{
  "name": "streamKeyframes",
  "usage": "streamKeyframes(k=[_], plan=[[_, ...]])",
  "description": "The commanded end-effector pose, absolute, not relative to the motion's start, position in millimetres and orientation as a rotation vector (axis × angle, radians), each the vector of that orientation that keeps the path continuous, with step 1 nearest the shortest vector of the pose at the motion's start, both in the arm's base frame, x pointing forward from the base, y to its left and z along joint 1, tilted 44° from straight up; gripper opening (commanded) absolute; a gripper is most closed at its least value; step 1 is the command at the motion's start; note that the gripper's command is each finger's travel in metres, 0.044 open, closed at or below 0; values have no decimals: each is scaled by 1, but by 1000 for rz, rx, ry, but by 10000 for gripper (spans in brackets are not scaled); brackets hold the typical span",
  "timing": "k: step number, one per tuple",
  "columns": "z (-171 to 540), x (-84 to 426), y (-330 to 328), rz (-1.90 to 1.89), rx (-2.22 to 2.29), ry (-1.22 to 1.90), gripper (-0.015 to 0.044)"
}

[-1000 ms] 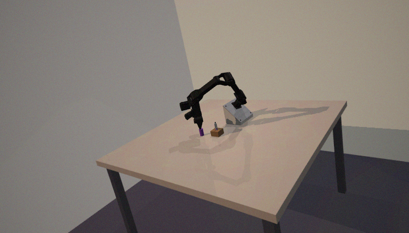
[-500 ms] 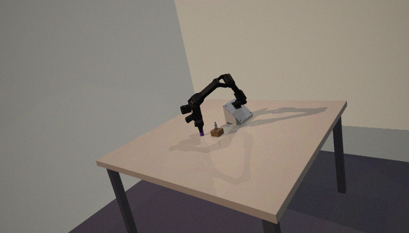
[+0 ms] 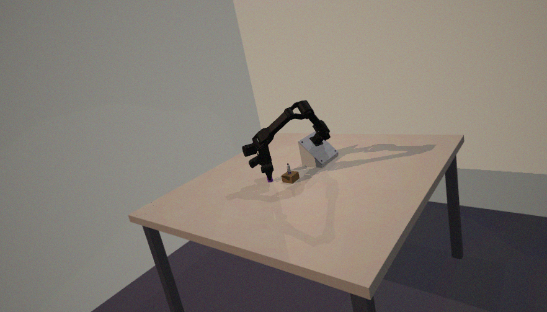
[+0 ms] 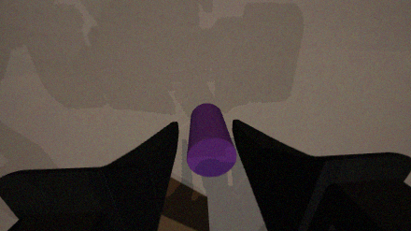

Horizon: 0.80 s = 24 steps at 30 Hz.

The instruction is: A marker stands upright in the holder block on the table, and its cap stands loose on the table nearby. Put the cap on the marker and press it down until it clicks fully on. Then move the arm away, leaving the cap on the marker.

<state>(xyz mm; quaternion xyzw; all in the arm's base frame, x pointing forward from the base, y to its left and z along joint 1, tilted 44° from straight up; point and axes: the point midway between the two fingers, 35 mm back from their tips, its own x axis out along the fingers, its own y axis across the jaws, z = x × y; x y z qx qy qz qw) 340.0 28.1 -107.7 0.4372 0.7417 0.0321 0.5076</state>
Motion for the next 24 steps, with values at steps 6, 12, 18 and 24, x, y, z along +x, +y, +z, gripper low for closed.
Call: streamKeyframes(k=[6, 12, 18, 24], plan=[[-110, 337, 29, 72, 1064, 1796, 127], [-109, 338, 29, 70, 1063, 1797, 48], [-103, 339, 22, 63, 1060, 1800, 0], [-88, 343, 8, 65, 1060, 1798, 0]])
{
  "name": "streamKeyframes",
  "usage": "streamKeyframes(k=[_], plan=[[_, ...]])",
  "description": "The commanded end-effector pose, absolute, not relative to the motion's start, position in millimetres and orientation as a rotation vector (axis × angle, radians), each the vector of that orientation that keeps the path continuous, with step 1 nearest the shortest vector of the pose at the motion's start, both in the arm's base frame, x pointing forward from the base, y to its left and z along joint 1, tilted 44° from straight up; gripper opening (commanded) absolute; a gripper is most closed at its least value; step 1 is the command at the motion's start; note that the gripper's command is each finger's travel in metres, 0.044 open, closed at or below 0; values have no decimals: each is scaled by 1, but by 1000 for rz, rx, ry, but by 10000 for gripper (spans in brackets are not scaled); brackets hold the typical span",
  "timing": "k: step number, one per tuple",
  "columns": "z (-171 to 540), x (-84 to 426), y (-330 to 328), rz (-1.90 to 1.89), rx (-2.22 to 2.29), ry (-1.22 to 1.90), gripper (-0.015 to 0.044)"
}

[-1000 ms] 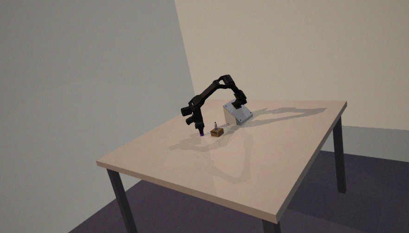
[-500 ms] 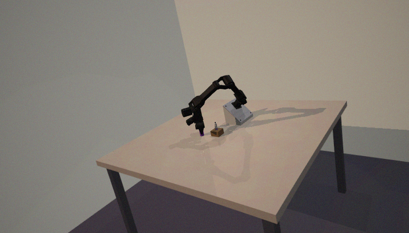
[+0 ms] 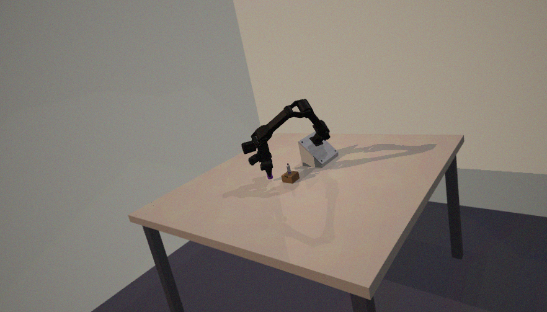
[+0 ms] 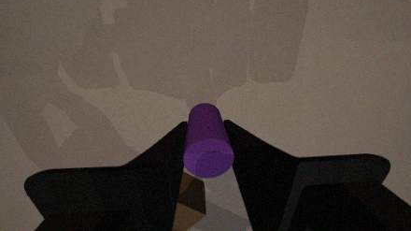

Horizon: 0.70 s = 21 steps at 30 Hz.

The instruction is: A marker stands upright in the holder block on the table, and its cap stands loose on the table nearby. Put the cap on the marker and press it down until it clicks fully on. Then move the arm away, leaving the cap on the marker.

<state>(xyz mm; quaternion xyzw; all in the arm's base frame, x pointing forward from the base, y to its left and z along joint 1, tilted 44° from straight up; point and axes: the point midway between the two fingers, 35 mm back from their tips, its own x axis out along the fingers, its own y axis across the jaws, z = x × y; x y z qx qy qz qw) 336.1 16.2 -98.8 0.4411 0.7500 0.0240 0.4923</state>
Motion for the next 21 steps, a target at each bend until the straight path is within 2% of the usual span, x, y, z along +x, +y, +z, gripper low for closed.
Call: streamKeyframes(k=[1, 21], plan=[[-86, 343, 5, 66, 1060, 1798, 0], [-42, 339, -7, 70, 1062, 1797, 0]])
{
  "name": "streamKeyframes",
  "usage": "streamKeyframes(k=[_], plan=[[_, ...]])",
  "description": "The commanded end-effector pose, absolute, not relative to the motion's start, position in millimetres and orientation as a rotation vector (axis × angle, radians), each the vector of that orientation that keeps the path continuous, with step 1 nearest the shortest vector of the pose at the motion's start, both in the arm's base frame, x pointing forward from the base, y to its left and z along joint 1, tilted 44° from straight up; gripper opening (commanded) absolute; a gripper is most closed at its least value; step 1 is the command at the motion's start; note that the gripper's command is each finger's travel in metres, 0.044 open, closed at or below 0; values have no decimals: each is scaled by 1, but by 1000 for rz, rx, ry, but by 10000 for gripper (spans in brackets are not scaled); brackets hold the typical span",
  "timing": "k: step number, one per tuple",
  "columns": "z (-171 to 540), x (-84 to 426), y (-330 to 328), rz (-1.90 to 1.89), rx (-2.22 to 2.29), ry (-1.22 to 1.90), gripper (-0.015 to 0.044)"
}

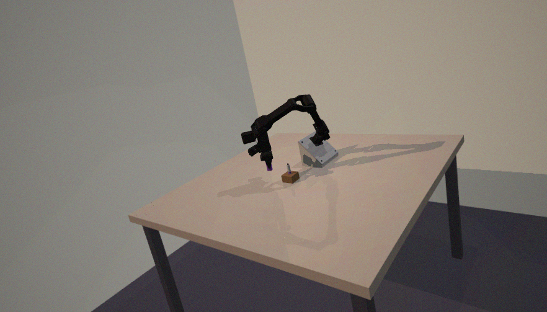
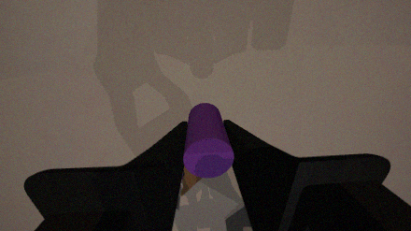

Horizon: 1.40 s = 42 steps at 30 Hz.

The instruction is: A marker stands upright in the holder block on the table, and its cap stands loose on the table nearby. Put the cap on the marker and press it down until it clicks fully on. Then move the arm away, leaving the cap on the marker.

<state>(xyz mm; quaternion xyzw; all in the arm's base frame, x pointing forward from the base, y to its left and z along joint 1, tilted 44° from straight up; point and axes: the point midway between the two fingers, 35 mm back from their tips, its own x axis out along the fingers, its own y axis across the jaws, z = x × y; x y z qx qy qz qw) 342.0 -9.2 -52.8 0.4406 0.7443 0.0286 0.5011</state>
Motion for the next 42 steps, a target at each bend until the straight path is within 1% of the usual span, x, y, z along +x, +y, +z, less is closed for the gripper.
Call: streamKeyframes(k=[1, 32, 42], plan=[[-39, 338, -7, 70, 1062, 1797, 0], [45, 297, 19, 70, 1065, 1801, 0], [42, 295, 24, 70, 1065, 1801, 0]])
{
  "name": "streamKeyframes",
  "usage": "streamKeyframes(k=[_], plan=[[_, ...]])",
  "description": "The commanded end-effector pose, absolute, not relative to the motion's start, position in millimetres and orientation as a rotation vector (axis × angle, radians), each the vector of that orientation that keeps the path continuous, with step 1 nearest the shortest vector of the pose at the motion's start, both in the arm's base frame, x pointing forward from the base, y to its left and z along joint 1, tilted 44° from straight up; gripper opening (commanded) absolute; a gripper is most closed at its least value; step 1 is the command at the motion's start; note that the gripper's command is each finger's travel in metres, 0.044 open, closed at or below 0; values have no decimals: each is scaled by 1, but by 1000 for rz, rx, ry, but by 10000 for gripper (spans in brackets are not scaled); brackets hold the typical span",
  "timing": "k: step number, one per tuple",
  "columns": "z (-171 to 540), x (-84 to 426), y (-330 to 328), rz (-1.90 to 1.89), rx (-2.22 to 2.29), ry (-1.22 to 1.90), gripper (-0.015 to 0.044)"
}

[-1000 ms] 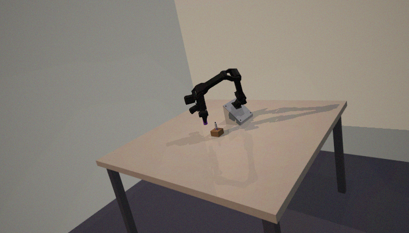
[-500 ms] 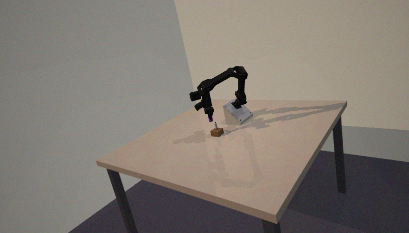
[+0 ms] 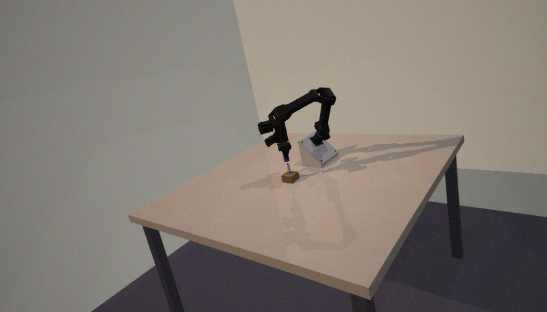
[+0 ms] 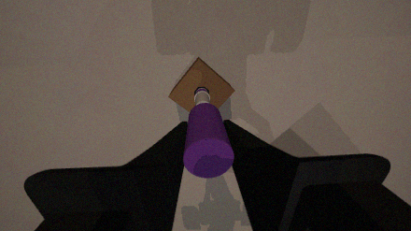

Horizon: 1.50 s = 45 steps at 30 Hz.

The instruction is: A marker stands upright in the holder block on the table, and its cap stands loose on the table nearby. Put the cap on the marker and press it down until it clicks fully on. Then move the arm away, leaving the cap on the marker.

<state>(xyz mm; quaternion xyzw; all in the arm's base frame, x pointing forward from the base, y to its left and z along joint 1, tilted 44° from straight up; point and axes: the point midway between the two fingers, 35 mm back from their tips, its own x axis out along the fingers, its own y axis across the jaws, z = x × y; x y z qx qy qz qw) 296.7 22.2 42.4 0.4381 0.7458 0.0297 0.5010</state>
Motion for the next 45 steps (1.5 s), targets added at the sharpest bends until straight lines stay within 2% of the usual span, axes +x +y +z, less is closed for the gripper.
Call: streamKeyframes(k=[1, 45], plan=[[42, 295, 24, 70, 1065, 1801, 0], [5, 289, 61, 72, 1066, 1801, 0]])
